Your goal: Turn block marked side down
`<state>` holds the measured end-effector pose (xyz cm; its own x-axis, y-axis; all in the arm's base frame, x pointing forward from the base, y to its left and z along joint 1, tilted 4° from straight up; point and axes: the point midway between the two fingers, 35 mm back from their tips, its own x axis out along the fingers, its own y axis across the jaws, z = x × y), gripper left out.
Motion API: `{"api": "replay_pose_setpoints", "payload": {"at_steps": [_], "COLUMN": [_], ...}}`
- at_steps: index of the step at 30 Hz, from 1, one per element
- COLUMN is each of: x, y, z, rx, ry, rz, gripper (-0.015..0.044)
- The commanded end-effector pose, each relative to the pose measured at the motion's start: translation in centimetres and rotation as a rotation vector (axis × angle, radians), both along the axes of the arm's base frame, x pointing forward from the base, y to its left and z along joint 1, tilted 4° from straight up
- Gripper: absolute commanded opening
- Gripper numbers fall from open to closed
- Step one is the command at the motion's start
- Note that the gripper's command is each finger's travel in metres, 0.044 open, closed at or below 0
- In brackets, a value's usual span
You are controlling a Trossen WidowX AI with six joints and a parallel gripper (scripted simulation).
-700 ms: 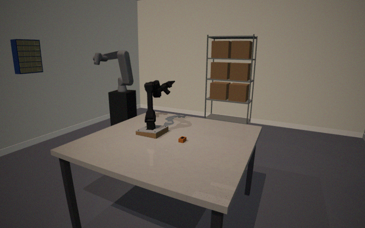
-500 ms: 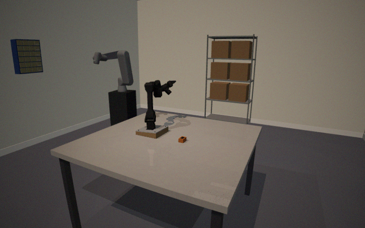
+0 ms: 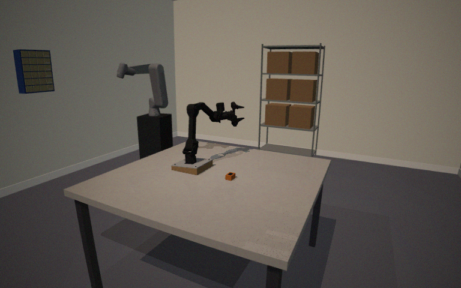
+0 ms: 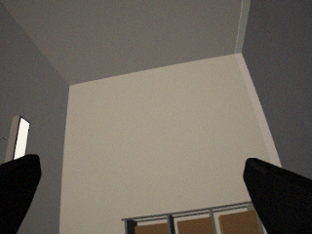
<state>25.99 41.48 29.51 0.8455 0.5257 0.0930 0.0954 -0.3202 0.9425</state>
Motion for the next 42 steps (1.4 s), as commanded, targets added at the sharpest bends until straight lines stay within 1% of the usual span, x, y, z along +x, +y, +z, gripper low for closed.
{"api": "replay_pose_setpoints", "payload": {"at_steps": [1, 7, 13, 19, 24, 28, 32, 35, 39, 42], "x": [6.0, 12.4, 16.8, 18.8, 18.4, 16.7, 14.0, 11.4, 7.2, 5.6], "y": [-3.1, -8.8, -16.3, -24.9, -32.4, -38.4, -43.7, -47.2, -51.3, -51.5], "z": [-3.2, -7.4, -11.7, -15.7, -18.5, -20.4, -21.7, -22.2, -22.4, -22.4], "rx": [-0.330, -0.737, -1.096, -1.395, -1.588, -1.678, -1.702, -1.676, -1.583, -1.544], "ry": [-0.025, 0.013, 0.117, 0.274, 0.428, 0.554, 0.658, 0.717, 0.759, 0.761], "rz": [-0.089, -0.149, -0.141, -0.052, 0.113, 0.295, 0.489, 0.643, 0.848, 0.904], "gripper": [0.0440, 0.0440, 0.0440, 0.0440, 0.0440, 0.0440, 0.0440, 0.0440, 0.0440, 0.0440]}}
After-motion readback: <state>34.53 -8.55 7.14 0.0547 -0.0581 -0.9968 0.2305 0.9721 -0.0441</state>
